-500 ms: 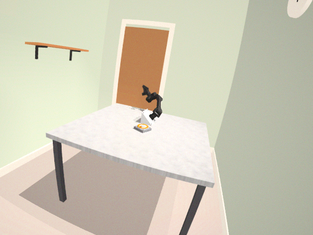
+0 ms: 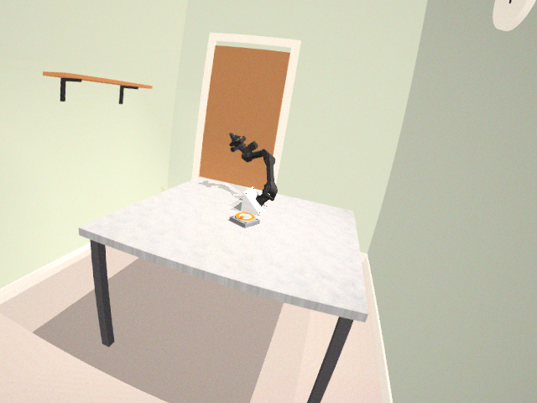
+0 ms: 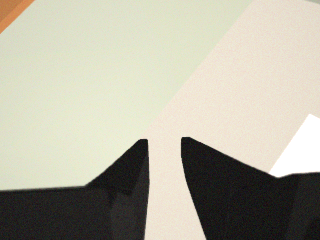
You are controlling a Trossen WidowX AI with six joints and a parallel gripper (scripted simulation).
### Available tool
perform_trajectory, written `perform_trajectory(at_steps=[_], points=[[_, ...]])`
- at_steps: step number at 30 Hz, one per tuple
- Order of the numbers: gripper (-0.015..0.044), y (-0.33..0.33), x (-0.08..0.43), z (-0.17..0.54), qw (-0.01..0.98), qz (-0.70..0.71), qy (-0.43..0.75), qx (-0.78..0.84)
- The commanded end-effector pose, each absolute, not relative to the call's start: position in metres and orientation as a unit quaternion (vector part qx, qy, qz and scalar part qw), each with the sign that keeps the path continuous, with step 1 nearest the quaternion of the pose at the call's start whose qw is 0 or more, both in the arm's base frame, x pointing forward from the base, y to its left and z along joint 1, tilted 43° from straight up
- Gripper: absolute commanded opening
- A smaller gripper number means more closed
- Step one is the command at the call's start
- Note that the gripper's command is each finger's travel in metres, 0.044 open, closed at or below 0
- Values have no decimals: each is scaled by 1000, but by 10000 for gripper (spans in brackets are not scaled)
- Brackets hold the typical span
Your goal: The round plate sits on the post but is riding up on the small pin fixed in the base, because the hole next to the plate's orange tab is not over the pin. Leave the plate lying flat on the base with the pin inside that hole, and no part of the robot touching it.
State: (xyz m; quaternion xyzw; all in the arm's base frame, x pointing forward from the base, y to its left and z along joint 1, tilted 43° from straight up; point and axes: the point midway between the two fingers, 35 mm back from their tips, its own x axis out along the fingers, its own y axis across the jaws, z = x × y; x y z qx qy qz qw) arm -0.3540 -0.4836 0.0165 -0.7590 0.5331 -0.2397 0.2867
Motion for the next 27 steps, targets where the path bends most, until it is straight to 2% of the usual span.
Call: perform_trajectory(at_steps=[1, 3, 9, 11, 14, 19, 21, 25, 27], points=[[0, -526, -297, 16, 390, -266, 484, -737], [0, -536, -281, 16, 418, -270, 471, -728], [0, -583, -168, 14, 592, -273, 390, -650], [0, -587, -150, 13, 618, -270, 379, -634], [0, -596, -81, 10, 706, -251, 341, -568], [0, -592, -8, 7, 784, -221, 306, -492], [0, -582, 42, 5, 830, -194, 288, -437], [0, -559, 111, 0, 884, -145, 276, -348], [0, -550, 129, -1, 896, -130, 276, -323]])
